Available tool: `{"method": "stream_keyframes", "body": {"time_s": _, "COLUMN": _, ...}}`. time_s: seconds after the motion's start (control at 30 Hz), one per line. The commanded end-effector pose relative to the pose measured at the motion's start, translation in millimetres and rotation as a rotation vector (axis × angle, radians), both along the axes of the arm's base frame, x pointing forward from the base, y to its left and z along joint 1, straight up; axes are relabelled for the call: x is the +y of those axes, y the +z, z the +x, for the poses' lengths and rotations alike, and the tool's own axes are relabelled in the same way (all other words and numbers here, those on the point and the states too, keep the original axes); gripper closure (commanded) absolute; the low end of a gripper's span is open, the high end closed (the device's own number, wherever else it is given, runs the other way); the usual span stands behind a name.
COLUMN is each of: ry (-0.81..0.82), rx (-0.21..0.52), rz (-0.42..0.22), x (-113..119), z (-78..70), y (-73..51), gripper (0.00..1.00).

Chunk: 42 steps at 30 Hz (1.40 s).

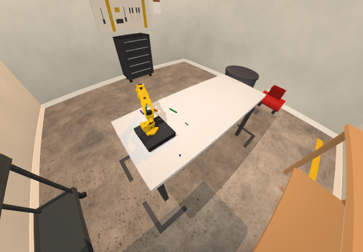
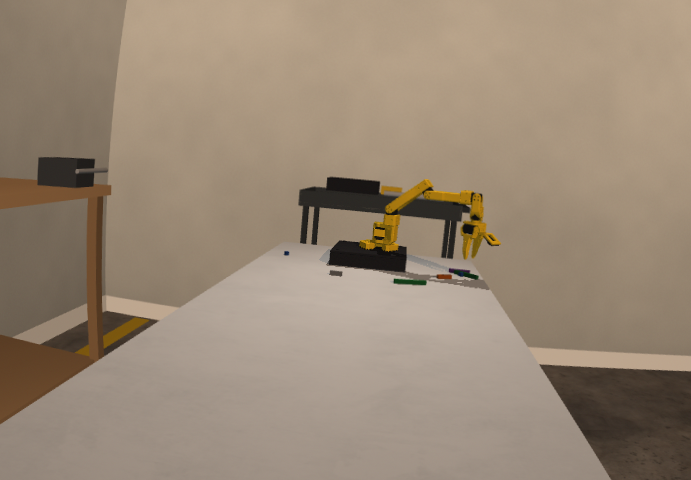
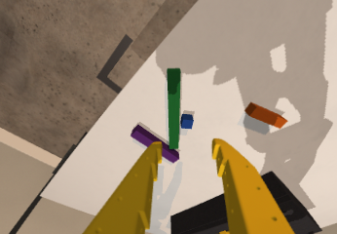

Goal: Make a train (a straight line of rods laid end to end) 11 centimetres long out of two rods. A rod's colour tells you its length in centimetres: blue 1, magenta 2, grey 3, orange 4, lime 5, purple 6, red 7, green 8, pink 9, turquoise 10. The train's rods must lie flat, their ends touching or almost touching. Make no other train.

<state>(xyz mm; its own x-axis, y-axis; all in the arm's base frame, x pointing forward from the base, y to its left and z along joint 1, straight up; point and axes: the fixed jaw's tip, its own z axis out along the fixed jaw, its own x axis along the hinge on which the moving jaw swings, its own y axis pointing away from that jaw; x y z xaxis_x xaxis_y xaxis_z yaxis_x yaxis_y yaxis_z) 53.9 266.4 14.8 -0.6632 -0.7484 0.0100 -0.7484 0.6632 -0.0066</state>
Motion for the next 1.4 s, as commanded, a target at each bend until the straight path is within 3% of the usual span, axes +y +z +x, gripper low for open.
{"method": "stream_keyframes", "body": {"time_s": 0.0, "ry": -0.002, "rx": 0.004, "rz": -0.016, "x": -1.1, "z": -2.2, "y": -2.5, "gripper": 0.81}}
{"method": "stream_keyframes", "body": {"time_s": 0.57, "ry": -0.002, "rx": 0.004, "rz": -0.016, "x": -0.7, "z": -2.1, "y": -6.4, "gripper": 0.81}}
{"method": "stream_keyframes", "body": {"time_s": 1.37, "ry": -0.002, "rx": 0.004, "rz": -0.016, "x": -0.9, "z": -2.2, "y": -45.3, "gripper": 0.81}}
